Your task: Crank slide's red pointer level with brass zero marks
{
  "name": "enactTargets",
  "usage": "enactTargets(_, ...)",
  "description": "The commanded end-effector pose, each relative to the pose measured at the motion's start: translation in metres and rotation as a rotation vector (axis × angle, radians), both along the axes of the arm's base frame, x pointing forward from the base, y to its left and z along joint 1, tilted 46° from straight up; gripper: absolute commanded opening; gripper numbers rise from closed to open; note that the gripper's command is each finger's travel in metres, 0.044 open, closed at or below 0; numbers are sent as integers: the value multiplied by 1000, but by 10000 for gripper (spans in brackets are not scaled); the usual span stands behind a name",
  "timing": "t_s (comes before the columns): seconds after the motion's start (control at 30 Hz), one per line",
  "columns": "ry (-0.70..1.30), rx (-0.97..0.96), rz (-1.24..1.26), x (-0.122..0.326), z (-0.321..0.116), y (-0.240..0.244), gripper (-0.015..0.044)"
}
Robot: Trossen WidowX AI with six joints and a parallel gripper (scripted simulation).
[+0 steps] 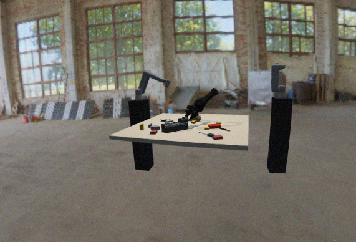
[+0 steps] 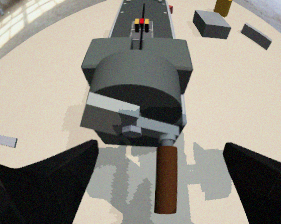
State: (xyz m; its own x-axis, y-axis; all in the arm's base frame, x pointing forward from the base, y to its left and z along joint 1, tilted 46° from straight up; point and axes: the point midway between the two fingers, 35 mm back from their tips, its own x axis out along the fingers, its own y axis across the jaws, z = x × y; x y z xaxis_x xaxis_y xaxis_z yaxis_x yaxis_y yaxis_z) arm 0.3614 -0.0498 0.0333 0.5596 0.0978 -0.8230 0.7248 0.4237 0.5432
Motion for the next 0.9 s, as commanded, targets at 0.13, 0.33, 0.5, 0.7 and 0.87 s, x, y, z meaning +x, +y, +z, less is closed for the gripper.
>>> enactTargets(0.13,11,2,-4,-1,-12,10,440)
enactTargets(0.33,11,2,-4,-1,-19,17,440)
enactTargets(0.5,11,3,-5,0,-25,23,440)
enactTargets(0.7,10,3,-5,0,-30,29,440)
enactTargets(0.87,10,3,-5,0,-31,29,335)
